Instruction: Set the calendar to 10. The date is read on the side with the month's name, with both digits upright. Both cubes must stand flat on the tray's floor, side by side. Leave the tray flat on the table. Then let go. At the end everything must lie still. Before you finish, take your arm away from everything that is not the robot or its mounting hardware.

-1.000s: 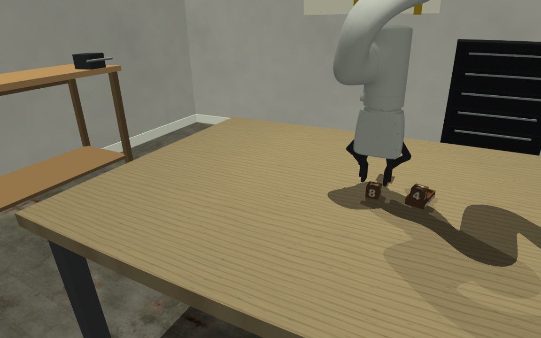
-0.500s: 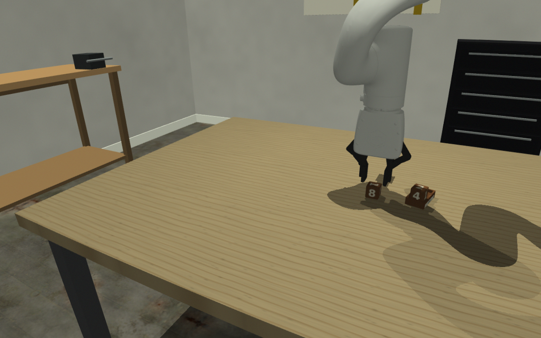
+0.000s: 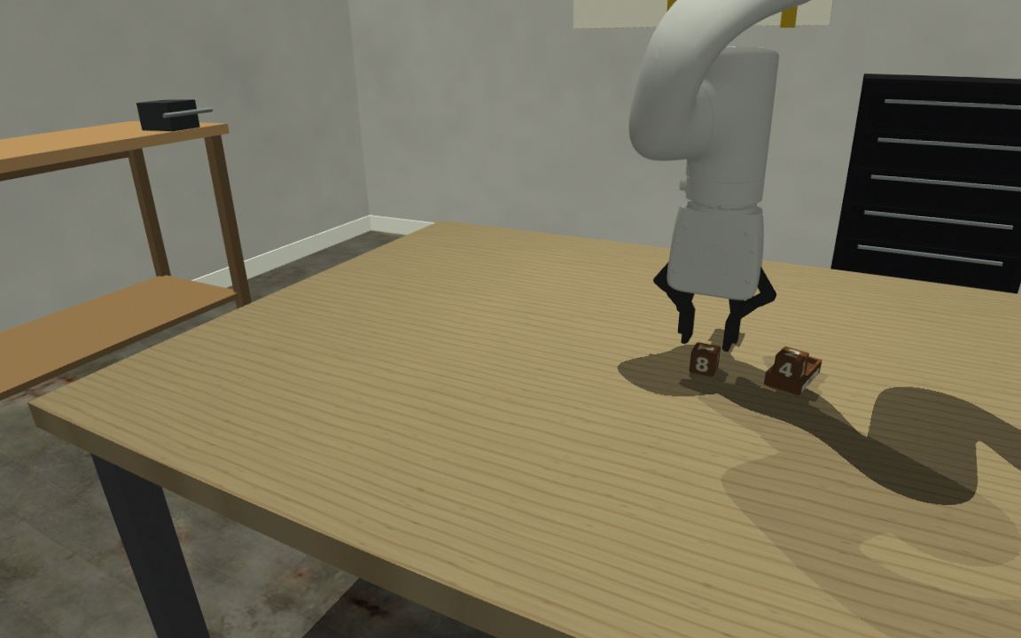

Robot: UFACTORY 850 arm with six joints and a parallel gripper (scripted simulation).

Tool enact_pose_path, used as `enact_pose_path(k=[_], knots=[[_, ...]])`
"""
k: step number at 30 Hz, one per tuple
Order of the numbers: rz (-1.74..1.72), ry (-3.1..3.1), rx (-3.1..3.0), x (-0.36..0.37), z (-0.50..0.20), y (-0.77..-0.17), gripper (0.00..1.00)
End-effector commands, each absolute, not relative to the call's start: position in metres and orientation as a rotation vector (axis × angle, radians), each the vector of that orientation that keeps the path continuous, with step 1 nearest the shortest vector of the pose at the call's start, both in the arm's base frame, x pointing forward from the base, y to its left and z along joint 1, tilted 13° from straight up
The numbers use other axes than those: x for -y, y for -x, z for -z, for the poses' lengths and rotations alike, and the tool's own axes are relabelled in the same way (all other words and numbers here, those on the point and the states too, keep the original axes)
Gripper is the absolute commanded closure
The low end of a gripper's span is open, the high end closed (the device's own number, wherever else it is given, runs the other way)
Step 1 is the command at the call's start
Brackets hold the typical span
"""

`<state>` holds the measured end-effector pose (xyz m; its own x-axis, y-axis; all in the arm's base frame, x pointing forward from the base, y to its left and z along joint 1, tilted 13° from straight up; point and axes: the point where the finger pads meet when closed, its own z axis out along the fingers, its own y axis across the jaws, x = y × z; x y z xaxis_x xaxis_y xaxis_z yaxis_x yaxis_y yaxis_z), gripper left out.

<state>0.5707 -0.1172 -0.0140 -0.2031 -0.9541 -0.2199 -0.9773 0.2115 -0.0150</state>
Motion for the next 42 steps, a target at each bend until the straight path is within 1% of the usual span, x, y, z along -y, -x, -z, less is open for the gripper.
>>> enact_pose_path(k=[1,17,31,42], knots=[[-0.186,1.856,-2.296,0.119,0.009,-0.571,0.53],[-0.186,1.856,-2.296,0.128,-0.033,-0.569,0.53],[-0.174,1.874,-2.32,0.128,-0.034,-0.566,0.53],[-0.079,1.939,-2.405,0.127,-0.034,-0.564,0.53]])
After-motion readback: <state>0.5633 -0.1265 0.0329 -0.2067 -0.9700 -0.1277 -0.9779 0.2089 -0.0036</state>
